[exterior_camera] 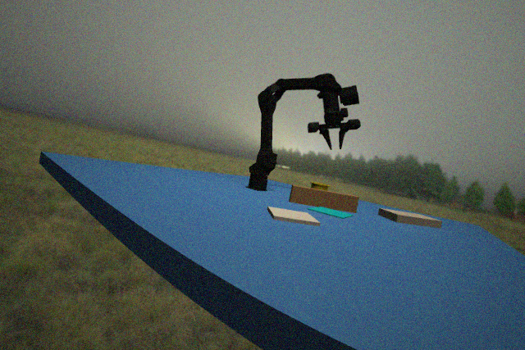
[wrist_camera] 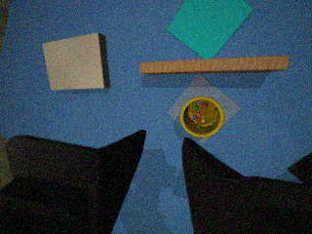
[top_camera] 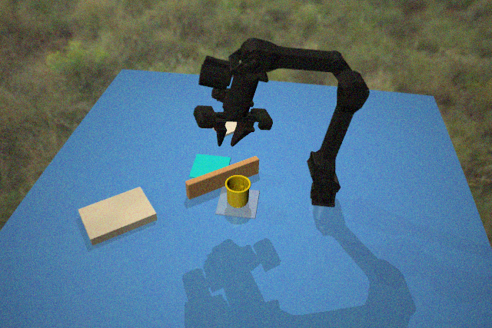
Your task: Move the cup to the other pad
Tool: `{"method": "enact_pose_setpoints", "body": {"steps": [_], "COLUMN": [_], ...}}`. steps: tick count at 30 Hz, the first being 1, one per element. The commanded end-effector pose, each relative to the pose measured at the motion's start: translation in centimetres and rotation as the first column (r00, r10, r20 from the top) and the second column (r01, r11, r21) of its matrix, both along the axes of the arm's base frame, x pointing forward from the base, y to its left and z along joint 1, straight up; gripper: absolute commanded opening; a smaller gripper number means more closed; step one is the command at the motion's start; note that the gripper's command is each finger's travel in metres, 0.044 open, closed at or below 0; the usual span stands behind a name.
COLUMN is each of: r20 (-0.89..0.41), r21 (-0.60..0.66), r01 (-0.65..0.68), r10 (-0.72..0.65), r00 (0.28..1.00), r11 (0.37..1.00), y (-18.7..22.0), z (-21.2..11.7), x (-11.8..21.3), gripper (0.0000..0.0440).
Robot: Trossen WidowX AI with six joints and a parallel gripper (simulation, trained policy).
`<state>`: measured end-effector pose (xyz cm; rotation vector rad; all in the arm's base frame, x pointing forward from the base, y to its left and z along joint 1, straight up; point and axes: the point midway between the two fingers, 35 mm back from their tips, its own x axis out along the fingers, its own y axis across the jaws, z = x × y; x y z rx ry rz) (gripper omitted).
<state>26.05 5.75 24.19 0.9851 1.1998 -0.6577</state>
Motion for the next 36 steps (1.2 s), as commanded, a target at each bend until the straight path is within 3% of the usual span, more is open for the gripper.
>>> {"method": "enact_pose_setpoints", "body": {"steps": [1,14,36], "r20": [-0.055,-0.207,-0.325], "r21": [-0.019,-0.076,-0.153], "r01": [0.026,0.096,0.174], "r10": [-0.027,-0.110,-0.216], "r00": [0.998,0.972,0.921], "r11": [0.999,0.992,0.973], "y": [-0.5,-1.5,-2.0], "z": [-0.8,-3.3,-7.7], "x": [-0.3,-1.3,-2.4], "gripper": [0.0152,0.0157,0.0165]}}
